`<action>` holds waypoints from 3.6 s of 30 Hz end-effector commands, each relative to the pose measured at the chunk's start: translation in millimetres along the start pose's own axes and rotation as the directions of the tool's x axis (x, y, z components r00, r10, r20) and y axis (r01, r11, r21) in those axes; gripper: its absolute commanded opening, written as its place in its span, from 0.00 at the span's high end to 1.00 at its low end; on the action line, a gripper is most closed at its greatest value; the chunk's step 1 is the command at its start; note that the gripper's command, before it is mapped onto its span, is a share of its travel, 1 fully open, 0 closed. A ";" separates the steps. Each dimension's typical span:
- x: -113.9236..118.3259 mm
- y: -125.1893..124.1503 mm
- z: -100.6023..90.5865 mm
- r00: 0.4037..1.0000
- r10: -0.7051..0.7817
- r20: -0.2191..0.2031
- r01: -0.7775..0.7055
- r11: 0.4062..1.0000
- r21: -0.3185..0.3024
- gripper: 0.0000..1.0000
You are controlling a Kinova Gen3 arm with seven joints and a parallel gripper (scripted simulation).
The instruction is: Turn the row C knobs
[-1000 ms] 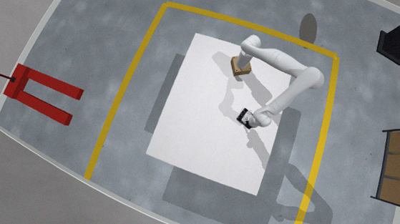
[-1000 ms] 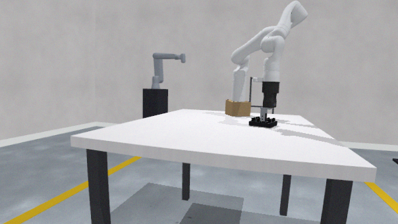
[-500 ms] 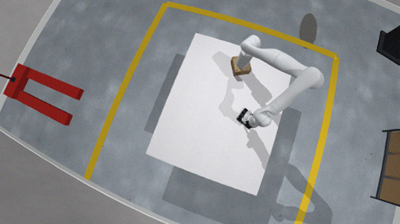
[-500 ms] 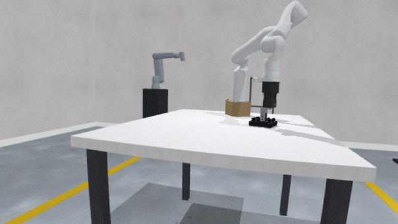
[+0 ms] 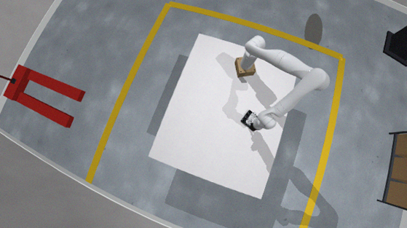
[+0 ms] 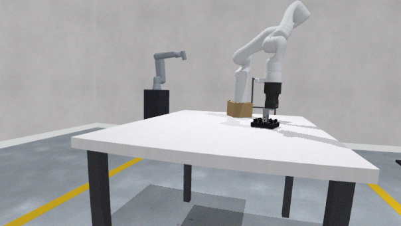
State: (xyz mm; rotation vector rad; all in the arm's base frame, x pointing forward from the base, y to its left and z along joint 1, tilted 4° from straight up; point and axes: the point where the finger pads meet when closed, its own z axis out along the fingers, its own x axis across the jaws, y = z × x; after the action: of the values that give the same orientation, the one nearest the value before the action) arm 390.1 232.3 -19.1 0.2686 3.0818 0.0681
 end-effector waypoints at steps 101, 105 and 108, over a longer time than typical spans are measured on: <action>-0.4 0.4 -0.7 0.834 -0.552 0.002 0.552 0.834 -0.001 0.70; -0.4 0.4 -0.6 0.790 -0.613 0.002 0.613 0.790 -0.001 0.70; -0.4 0.4 -0.6 0.778 -0.628 0.002 0.628 0.778 -0.001 0.70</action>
State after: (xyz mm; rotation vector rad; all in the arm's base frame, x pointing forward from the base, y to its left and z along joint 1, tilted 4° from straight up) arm 390.2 232.3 -19.2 -0.7545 2.9889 0.0363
